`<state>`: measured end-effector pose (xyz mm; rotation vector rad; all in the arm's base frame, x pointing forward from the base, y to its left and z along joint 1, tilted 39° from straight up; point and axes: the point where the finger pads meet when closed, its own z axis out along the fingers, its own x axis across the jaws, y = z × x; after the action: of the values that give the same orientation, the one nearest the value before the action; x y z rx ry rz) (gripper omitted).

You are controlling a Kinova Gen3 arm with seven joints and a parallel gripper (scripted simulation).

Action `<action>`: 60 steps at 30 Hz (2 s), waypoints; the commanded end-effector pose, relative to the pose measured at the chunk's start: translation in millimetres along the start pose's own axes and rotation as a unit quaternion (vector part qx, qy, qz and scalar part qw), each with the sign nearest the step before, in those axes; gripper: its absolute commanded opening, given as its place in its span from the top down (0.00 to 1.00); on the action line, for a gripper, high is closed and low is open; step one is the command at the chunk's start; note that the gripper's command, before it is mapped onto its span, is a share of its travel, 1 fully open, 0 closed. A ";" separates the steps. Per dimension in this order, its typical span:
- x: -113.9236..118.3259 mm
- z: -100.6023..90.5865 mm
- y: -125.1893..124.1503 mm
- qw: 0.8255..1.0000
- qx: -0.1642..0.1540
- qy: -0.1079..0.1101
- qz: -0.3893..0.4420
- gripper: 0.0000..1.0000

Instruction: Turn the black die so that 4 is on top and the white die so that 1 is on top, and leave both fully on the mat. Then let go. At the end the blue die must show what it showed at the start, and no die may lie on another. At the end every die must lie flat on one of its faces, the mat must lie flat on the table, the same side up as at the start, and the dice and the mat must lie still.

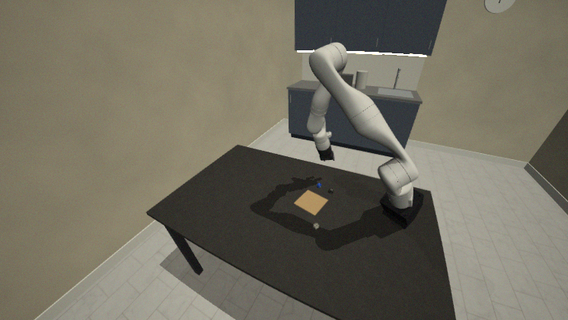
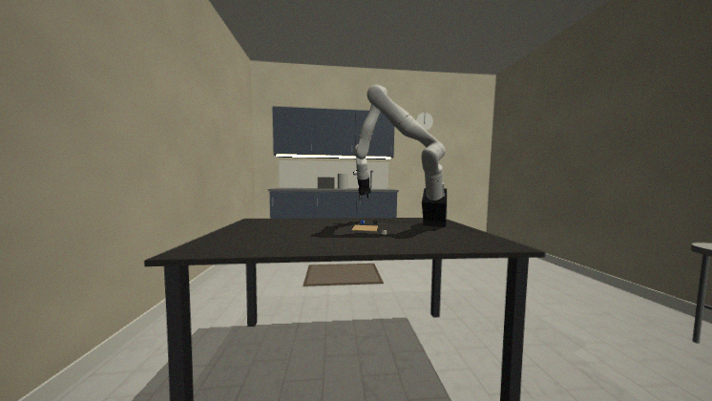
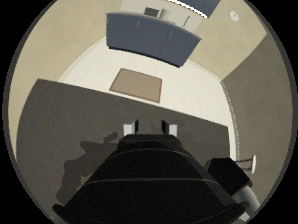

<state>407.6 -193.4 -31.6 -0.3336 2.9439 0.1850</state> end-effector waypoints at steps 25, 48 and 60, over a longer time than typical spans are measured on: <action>-1.9 -0.5 26.0 0.998 -0.054 -0.017 0.030 0.00; -5.9 -4.1 42.3 0.995 -0.087 -0.031 0.045 0.00; -11.0 -9.7 56.4 0.990 -0.117 -0.044 0.059 0.00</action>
<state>404.1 -137.3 -15.3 -0.1941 2.8663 0.5341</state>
